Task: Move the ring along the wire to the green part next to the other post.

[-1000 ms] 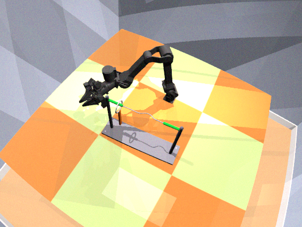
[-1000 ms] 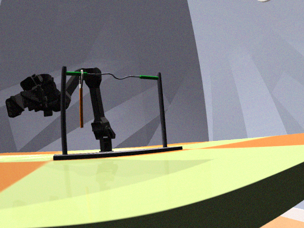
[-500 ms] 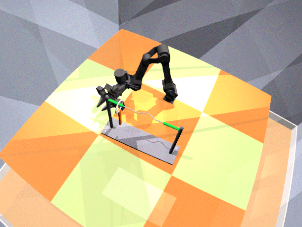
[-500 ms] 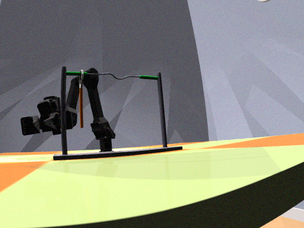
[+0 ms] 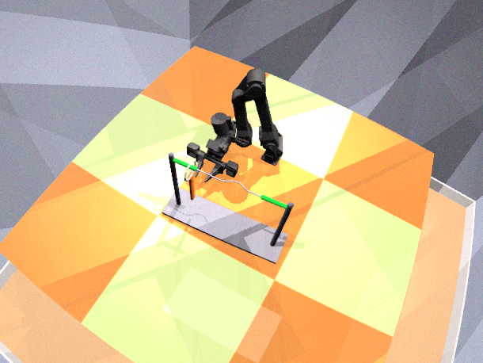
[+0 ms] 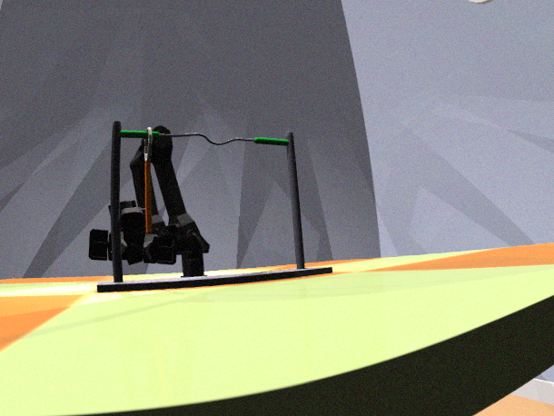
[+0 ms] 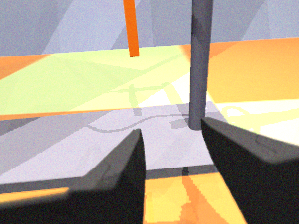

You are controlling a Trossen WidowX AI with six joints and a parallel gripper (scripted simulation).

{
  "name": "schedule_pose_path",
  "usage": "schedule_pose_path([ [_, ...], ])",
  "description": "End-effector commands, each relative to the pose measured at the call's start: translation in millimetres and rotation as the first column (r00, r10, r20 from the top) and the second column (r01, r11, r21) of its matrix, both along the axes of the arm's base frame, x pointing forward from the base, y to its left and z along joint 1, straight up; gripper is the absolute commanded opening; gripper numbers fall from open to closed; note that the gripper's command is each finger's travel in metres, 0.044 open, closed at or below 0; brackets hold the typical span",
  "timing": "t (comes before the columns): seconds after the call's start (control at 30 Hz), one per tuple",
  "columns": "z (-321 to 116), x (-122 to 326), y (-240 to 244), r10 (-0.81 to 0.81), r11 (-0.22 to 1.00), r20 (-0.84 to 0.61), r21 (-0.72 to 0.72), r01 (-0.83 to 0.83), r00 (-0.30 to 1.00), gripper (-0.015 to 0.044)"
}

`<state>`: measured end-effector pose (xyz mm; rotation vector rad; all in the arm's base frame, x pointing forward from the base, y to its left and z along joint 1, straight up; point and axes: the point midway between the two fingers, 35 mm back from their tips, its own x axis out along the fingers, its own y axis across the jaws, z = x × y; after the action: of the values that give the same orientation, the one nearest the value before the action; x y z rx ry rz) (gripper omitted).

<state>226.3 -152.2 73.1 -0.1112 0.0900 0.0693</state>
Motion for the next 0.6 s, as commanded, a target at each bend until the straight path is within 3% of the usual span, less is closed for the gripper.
schedule_pose_path([
  [0.0, 0, -13, 20, 0.042, 0.999, 0.014, -0.028, -0.041, 0.999, 0.0160],
  [0.57, 34, 28, 19, 0.018, 0.998, 0.003, 0.068, -0.018, 1.000, 0.0160],
])
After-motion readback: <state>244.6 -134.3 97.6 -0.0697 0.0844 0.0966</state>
